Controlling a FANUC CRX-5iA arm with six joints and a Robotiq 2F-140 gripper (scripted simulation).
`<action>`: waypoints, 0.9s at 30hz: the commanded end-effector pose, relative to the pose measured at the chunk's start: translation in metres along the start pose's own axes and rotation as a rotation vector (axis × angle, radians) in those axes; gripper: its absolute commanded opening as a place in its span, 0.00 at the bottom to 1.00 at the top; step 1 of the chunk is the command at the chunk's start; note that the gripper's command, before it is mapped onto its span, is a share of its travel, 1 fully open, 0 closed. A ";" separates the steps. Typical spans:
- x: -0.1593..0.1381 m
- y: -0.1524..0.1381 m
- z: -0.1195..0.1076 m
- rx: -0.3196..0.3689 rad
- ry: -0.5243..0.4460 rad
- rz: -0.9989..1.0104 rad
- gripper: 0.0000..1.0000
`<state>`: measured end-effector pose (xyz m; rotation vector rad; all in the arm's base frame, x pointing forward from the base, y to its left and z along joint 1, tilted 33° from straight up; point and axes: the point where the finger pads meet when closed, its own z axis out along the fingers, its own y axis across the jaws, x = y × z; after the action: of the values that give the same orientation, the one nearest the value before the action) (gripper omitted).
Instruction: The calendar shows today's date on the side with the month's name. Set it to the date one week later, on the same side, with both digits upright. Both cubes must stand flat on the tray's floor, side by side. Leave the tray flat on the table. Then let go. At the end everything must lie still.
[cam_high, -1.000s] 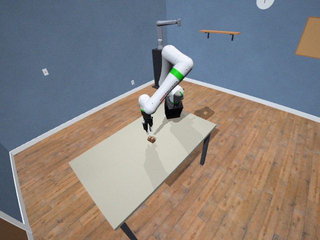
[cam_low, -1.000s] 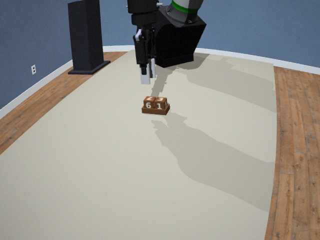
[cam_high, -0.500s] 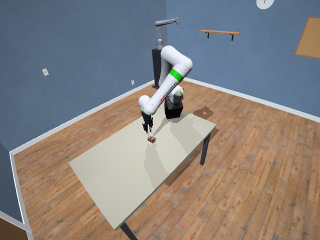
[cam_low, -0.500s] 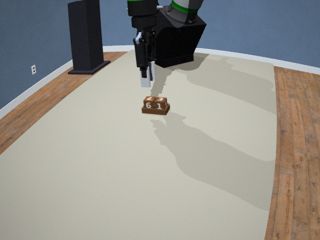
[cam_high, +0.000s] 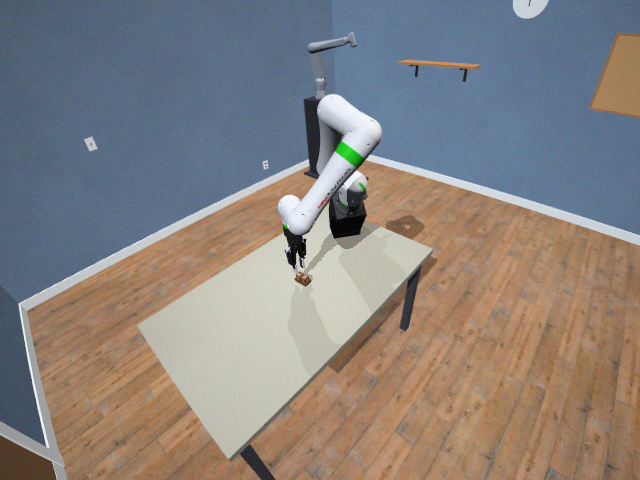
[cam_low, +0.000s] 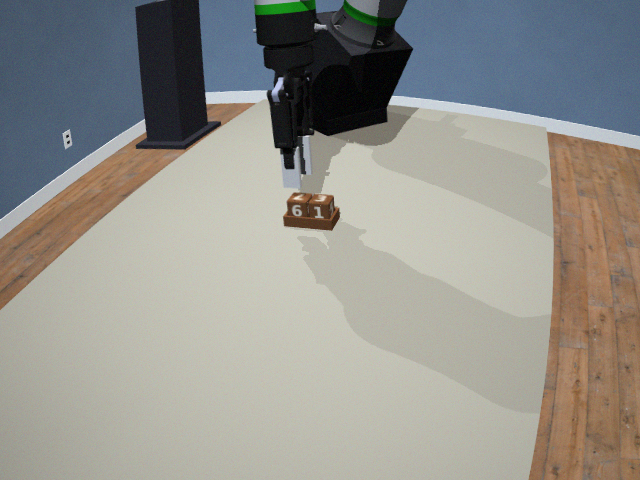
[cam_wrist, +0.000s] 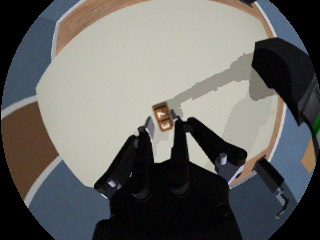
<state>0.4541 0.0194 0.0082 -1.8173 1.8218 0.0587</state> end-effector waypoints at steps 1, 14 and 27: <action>0.000 0.000 0.001 0.000 0.000 0.000 0.29; 0.001 0.000 0.016 0.000 0.000 0.000 0.29; 0.001 0.000 0.020 0.000 0.000 0.000 0.29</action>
<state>0.4611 0.0270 -0.0088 -1.8173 1.8217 0.0587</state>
